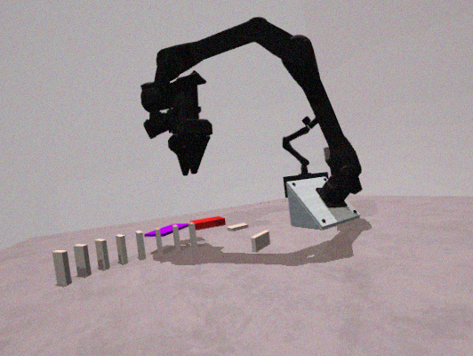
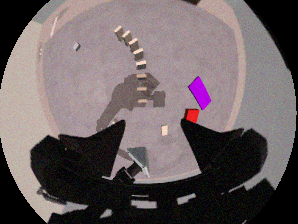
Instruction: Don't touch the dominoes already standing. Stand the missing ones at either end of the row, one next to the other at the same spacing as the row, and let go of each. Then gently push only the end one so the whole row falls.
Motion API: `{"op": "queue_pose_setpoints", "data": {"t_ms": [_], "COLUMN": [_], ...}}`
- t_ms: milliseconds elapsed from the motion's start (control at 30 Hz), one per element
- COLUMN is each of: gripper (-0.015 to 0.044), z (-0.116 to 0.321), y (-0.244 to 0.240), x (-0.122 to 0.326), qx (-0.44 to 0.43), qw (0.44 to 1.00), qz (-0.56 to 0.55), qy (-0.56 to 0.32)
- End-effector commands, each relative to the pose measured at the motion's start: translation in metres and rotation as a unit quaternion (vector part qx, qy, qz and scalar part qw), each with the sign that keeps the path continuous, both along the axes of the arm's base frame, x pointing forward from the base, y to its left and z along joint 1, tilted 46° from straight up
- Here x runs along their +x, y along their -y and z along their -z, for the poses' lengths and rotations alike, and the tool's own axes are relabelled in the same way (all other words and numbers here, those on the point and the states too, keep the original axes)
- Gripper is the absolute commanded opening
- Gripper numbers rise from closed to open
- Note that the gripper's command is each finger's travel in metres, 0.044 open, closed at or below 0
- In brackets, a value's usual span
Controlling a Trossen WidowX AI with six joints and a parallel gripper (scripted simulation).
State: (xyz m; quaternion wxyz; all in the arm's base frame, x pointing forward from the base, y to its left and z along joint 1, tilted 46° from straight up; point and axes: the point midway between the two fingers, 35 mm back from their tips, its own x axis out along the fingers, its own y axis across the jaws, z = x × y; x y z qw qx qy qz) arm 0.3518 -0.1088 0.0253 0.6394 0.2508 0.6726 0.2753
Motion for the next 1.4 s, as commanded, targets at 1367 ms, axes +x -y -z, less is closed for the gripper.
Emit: {"op": "queue_pose_setpoints", "data": {"t_ms": [1367], "gripper": [0.0414], "z": [0.148], "y": [-0.050], "x": [-0.121], "qx": [0.014], "qw": [0.997], "qz": [-0.063], "qy": [0.031]}}
